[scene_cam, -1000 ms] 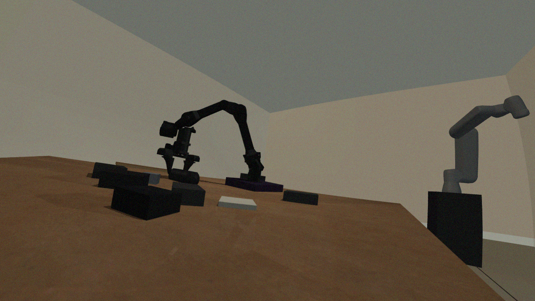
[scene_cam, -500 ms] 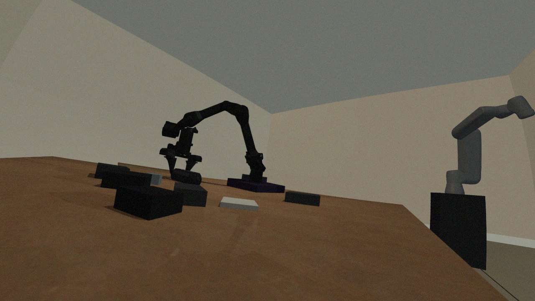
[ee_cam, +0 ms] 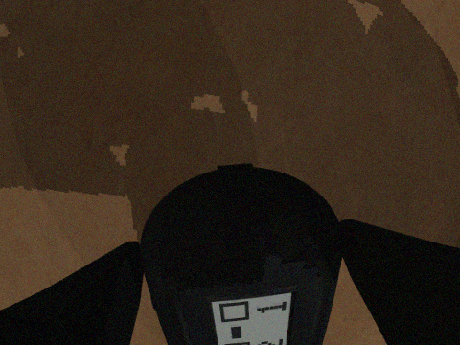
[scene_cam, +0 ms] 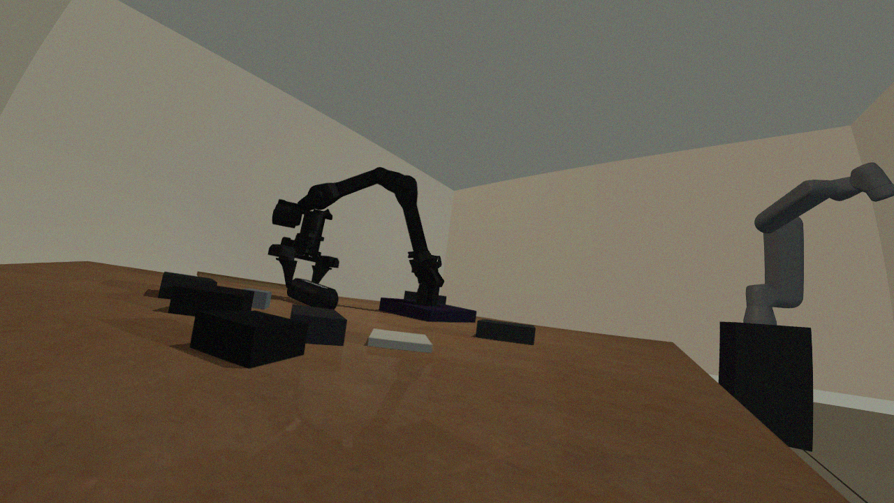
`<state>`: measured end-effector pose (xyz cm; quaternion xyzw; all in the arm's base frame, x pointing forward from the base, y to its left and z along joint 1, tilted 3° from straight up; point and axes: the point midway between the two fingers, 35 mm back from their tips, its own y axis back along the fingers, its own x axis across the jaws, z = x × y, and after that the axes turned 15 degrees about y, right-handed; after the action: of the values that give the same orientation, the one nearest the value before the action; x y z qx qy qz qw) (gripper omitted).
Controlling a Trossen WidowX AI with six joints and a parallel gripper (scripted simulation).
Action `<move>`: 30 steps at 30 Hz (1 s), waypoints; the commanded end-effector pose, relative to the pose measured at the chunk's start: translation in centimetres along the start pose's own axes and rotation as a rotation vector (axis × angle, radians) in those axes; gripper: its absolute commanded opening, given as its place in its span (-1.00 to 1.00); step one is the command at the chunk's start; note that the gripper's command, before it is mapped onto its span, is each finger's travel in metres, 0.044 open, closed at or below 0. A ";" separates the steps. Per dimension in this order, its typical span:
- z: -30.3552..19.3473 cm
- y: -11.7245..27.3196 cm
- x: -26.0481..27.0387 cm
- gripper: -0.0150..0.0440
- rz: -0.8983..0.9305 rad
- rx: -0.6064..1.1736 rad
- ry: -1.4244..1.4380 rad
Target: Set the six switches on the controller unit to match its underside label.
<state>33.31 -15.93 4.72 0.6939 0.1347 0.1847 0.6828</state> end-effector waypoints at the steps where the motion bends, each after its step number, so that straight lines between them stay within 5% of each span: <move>1: -0.1 0.6 0.1 0.65 0.004 -0.003 -0.001; 30: -1.1 2.7 0.4 0.65 0.004 -0.002 -0.002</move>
<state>32.96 -15.10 6.89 0.6942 0.1349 0.1838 0.6827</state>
